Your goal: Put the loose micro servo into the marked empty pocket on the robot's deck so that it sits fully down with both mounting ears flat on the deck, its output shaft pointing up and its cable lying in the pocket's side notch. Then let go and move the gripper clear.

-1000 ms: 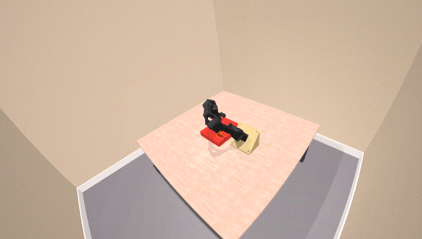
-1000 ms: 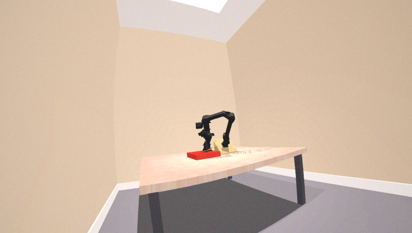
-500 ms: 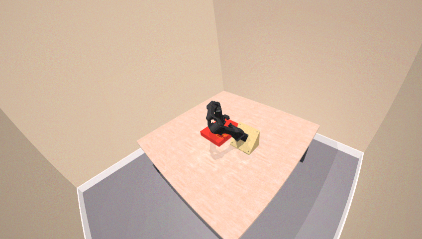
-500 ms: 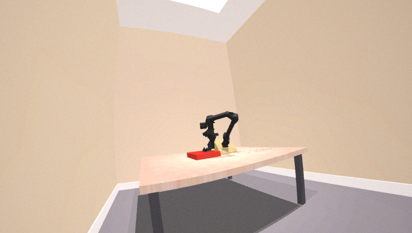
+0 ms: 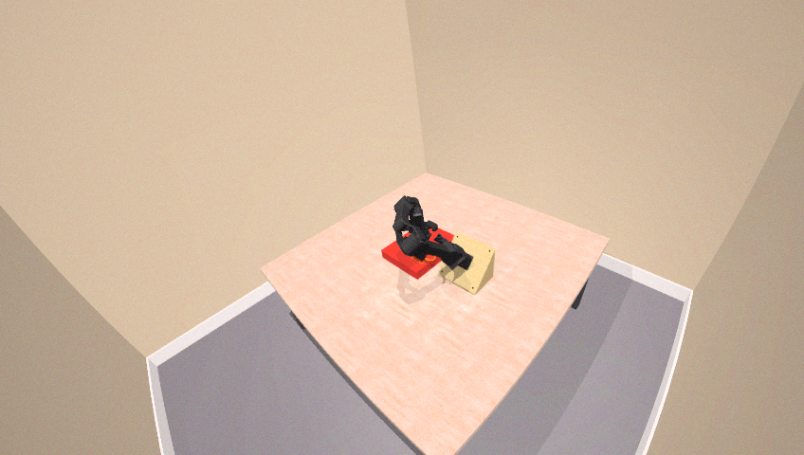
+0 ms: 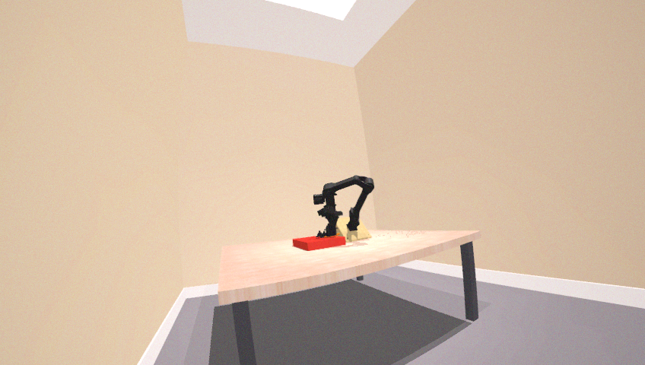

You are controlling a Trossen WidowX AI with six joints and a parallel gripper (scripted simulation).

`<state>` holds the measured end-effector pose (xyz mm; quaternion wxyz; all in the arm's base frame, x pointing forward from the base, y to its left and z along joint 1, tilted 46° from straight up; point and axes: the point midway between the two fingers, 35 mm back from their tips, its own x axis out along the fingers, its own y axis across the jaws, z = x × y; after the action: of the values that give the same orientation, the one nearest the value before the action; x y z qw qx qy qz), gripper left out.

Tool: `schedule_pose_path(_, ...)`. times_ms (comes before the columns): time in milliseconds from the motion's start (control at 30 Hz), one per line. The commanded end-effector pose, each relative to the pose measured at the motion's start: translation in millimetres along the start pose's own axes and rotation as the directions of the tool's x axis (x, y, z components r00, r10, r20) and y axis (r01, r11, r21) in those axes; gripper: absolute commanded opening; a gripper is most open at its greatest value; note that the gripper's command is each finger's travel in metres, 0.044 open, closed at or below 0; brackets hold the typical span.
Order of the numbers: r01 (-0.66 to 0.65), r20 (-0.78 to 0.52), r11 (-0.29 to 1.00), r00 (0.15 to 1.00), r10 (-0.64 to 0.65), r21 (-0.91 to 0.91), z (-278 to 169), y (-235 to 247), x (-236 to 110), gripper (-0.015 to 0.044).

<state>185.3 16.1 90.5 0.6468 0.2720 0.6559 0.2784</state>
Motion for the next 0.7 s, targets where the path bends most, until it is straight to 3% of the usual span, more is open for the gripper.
schedule_pose_path(0,-0.003,0.005,1.000,1.000,0.003,0.005,1,0,0,0.0000)
schedule_pose_path(667,-0.003,0.005,1.000,1.000,0.003,0.004,1,1,16,0.0000)
